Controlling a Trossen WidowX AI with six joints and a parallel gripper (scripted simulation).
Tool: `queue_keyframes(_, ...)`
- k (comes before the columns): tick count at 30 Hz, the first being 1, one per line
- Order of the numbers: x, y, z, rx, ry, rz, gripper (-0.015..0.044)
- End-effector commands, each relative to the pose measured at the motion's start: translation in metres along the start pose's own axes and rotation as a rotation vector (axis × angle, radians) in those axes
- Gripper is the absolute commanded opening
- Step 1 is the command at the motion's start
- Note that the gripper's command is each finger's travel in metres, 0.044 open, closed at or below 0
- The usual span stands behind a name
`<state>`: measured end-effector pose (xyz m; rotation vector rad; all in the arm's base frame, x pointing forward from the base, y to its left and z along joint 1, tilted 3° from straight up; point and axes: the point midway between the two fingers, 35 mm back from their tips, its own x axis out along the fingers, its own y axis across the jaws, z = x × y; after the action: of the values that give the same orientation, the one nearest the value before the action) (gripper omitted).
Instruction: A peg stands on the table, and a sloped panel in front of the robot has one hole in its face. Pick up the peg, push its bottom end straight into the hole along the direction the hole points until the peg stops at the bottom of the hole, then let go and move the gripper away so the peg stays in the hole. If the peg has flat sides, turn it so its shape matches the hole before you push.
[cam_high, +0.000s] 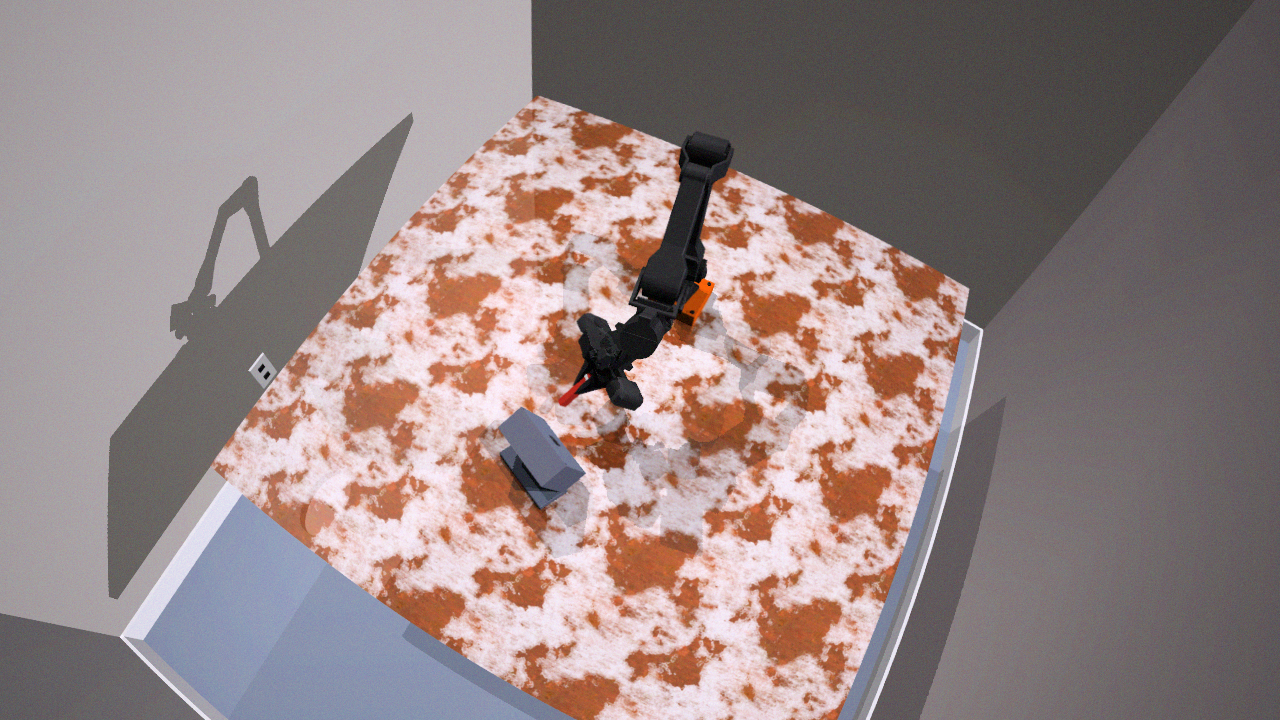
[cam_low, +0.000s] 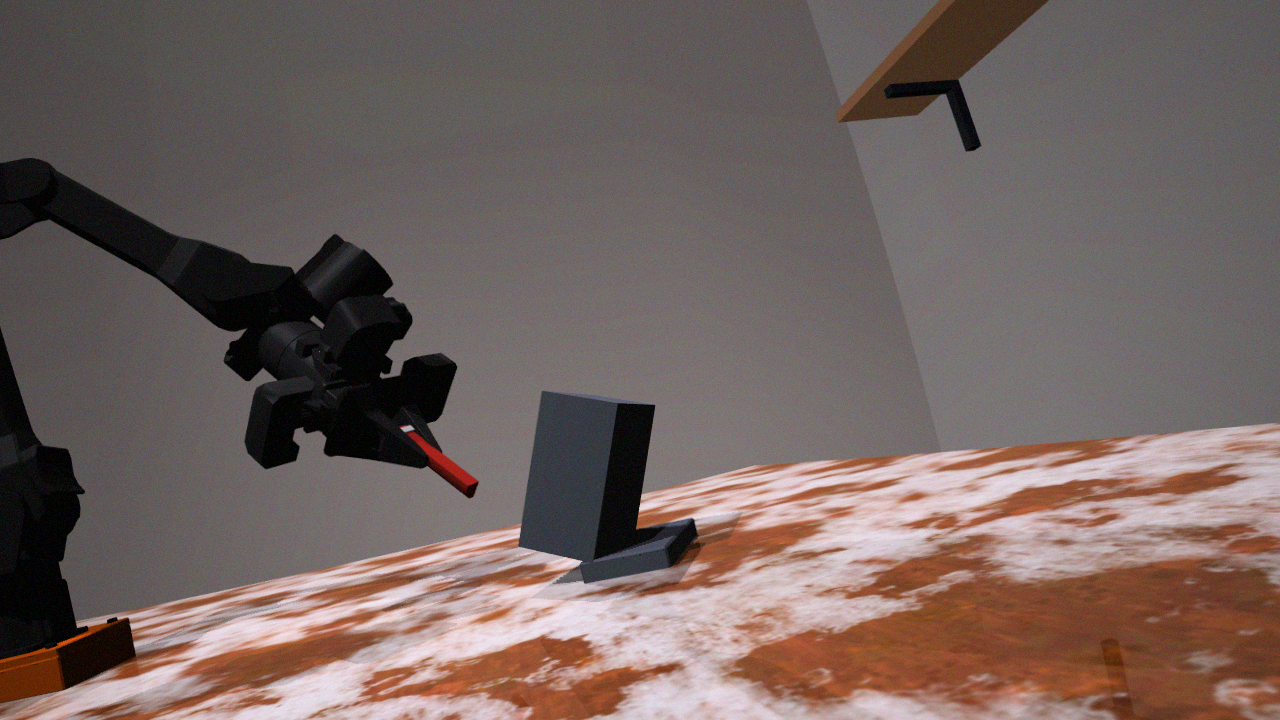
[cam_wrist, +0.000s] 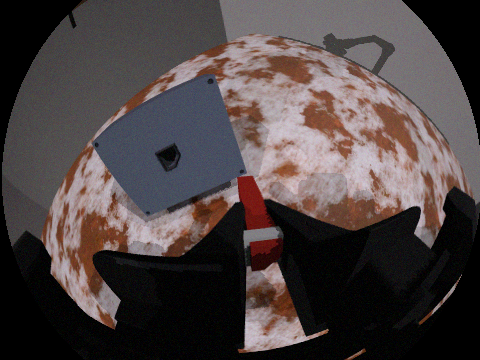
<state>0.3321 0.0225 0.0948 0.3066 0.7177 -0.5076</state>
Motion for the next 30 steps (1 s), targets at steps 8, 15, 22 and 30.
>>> queue_keyframes(8,-0.006,0.008,-0.004,-0.059,-0.065,0.036,0.0000)
queue_keyframes(15,-0.011,0.013,-0.008,-0.094,-0.105,0.058,0.0000)
queue_keyframes(22,-0.016,0.017,-0.011,-0.127,-0.144,0.080,0.0000)
queue_keyframes(30,-0.022,0.022,-0.015,-0.162,-0.189,0.104,0.0000)
